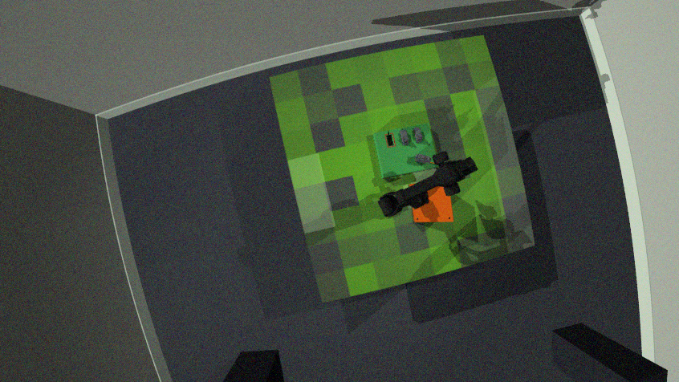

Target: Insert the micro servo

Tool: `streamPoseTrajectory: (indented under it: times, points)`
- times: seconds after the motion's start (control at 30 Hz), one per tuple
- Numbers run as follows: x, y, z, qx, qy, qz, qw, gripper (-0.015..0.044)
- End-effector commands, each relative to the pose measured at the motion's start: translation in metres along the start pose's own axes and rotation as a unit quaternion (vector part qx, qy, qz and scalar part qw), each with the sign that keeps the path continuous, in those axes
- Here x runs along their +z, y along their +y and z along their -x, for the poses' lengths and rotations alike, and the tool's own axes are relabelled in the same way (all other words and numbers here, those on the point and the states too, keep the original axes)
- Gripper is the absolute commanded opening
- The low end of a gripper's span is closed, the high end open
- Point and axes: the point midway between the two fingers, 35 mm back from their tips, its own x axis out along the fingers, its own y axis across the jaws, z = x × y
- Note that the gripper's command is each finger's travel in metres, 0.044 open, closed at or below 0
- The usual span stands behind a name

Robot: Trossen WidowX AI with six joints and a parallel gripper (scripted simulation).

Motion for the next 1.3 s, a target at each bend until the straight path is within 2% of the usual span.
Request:
streamPoseTrajectory:
  times: [0.0,0.67,1.27]
  points:
    - [-0.002,0.018,-0.007,0.003,0.033,-0.048,0.998,0.044]
    - [-0.027,0.085,-0.054,-0.073,0.182,-0.29,0.937,0.044]
    - [-0.037,0.084,-0.08,-0.074,0.183,-0.292,0.936,0.044]
